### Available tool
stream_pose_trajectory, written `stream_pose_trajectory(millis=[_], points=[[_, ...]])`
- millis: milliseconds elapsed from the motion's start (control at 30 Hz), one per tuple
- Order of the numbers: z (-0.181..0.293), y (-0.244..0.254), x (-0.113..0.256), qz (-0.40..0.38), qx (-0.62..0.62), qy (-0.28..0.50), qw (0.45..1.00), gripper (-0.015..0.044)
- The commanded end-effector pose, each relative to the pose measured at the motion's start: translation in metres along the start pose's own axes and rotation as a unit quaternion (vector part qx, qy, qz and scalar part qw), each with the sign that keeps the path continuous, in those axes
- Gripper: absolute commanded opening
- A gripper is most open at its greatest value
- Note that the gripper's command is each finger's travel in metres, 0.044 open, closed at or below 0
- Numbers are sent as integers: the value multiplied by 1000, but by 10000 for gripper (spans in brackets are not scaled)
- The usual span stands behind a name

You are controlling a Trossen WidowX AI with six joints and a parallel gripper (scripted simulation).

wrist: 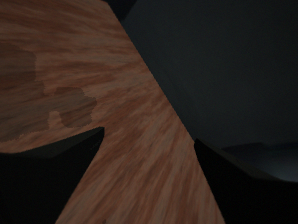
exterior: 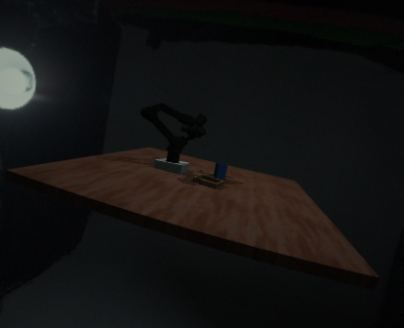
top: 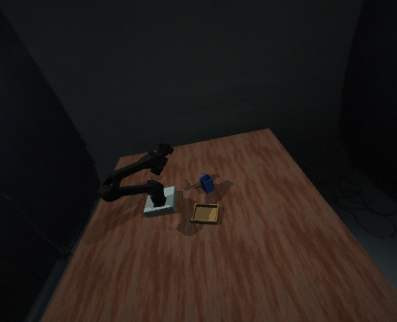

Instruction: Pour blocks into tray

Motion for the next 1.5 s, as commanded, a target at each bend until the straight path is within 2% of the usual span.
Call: stream_pose_trajectory(millis=[0, 233, 500, 867, 1267, 1467], points=[[21, -2, 7, 28, -68, 49, 996, 440], [53, -5, 25, 86, -175, 121, 973, 440], [86, -4, 51, 163, -292, 192, 923, 440], [123, 8, 94, 282, -433, 266, 813, 440], [148, 33, 147, 419, -549, 312, 652, 440], [149, 35, 150, 427, -554, 313, 642, 440]])
Point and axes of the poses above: the point midway between the two fingers, 35 mm back from their tips, its own x axis back along the fingers, its own y axis across the jaws, z = x × y, the point moved 4 cm from there along x, back along the fingers, and after that the axes turned 15 degrees about x, right-handed, at the moved point
